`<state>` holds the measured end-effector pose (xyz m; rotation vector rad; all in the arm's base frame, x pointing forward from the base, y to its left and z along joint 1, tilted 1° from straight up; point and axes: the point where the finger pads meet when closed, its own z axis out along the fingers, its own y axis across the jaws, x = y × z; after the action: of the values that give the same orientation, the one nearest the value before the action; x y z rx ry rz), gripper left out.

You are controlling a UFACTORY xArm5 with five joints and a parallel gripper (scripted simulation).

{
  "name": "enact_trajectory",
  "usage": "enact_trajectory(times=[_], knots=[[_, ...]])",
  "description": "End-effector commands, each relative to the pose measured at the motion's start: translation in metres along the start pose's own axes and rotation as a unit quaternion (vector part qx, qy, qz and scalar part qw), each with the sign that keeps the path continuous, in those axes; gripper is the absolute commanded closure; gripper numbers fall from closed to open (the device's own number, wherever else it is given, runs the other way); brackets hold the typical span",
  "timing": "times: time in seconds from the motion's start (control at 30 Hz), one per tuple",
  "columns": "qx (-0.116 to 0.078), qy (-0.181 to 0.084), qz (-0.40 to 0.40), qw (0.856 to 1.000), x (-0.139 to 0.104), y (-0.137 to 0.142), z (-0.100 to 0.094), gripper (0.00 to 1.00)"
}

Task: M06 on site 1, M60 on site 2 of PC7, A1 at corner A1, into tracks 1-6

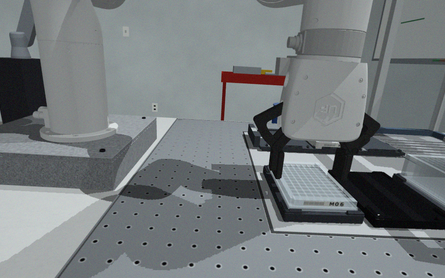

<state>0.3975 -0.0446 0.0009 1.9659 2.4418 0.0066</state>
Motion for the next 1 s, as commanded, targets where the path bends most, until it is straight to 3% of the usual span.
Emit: enact_trajectory(times=[0.0,0.9,0.93,0.97], knots=[[-0.002,-0.001,0.0,1.0,-0.0004,0.0012,0.0024,0.0],[-0.002,-0.001,0.0,1.0,-0.0005,0.0012,0.0077,0.0],[-0.002,-0.001,0.0,1.0,-0.0005,0.0012,0.0071,1.0],[-0.002,-0.001,0.0,1.0,-0.0005,0.0012,0.0071,1.0]])
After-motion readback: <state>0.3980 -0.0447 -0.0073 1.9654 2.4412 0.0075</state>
